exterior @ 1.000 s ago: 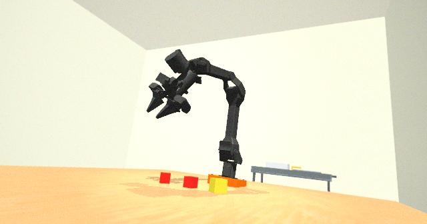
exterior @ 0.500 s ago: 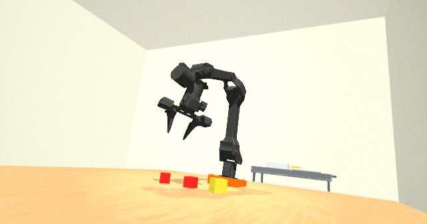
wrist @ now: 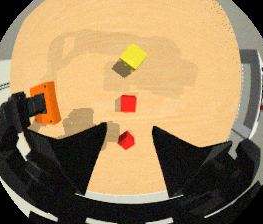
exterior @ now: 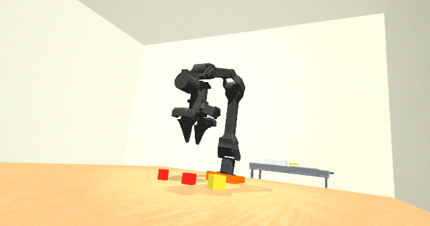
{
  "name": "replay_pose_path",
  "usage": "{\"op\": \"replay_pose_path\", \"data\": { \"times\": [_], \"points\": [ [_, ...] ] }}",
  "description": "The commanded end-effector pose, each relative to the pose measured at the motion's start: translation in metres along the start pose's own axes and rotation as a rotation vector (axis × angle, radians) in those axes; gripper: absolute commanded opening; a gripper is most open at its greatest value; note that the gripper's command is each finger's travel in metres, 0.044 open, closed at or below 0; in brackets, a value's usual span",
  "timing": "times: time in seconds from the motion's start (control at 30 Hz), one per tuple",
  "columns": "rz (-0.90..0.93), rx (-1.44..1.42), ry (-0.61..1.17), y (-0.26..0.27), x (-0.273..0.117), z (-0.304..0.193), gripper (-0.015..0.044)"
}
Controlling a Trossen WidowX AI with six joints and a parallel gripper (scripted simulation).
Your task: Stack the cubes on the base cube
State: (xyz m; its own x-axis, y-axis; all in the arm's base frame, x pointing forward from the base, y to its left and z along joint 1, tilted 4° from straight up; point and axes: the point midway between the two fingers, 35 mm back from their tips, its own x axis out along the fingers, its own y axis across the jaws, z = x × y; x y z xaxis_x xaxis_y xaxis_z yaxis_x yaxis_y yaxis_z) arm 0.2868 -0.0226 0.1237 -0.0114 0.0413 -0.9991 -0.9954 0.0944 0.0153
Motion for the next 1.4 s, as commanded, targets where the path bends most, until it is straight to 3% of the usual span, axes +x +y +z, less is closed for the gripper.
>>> {"op": "replay_pose_path", "data": {
  "times": [0.0, 0.3, 1.37],
  "points": [
    [0.011, -0.022, -0.009, 0.002, 0.002, 0.002, 0.0265],
    [0.011, -0.022, -0.009, 0.003, 0.062, 0.003, 0.0265],
    [0.011, -0.022, -0.01, 0.004, 0.11, 0.003, 0.0265]
  ]
}}
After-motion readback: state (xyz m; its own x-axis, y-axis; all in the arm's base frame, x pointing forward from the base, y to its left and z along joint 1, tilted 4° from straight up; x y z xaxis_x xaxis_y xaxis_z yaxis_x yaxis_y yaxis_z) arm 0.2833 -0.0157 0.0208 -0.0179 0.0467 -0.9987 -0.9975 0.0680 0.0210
